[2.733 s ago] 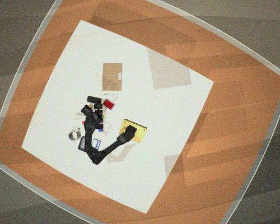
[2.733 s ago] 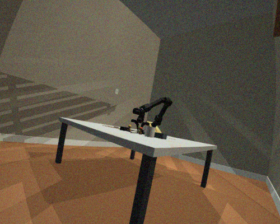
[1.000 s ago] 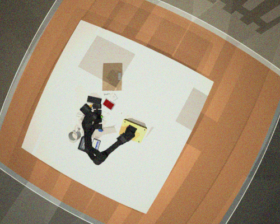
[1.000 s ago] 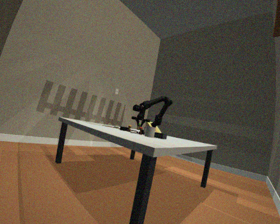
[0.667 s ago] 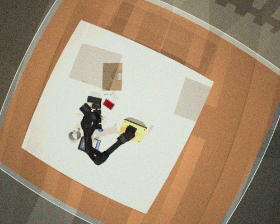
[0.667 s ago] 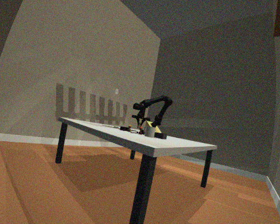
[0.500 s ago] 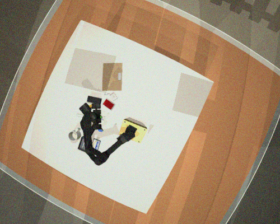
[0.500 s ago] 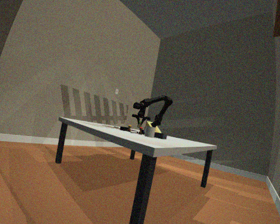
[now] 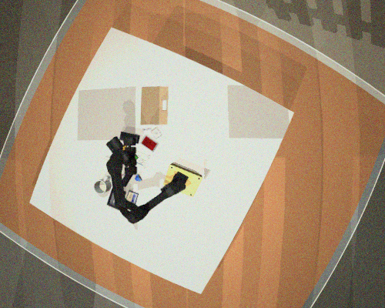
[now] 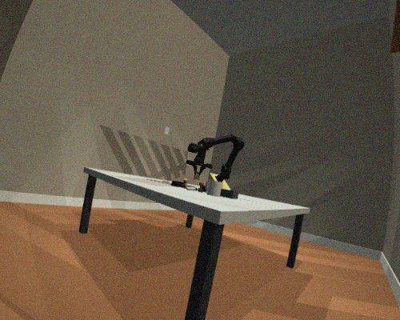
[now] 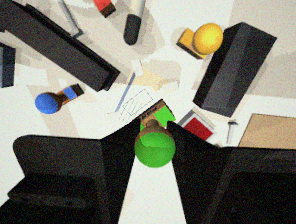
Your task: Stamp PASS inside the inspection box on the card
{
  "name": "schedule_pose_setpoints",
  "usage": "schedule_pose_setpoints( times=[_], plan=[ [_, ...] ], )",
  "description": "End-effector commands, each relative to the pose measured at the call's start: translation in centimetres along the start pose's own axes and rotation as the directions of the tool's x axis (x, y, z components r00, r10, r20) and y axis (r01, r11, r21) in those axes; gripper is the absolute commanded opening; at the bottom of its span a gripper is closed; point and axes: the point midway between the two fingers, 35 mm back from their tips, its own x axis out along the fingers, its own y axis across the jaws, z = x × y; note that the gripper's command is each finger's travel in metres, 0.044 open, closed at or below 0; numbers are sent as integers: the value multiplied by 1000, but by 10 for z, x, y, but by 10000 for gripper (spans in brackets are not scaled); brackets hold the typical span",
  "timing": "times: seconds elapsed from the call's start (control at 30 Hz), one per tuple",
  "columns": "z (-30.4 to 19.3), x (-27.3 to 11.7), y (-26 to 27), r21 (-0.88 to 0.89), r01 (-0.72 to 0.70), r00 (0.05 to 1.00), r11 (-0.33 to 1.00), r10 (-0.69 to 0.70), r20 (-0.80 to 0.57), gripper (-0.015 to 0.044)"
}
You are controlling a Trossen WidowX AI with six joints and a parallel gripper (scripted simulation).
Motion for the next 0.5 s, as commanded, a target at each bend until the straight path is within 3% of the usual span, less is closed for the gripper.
schedule_pose_setpoints(
  times=[0.0,0.47],
  plan=[
    [6,-3,-18,-2,2,1000,1000,-3,-3,0],
    [17,-6,-79,-5,7,1000,1000,-7,-3,0]
  ],
)
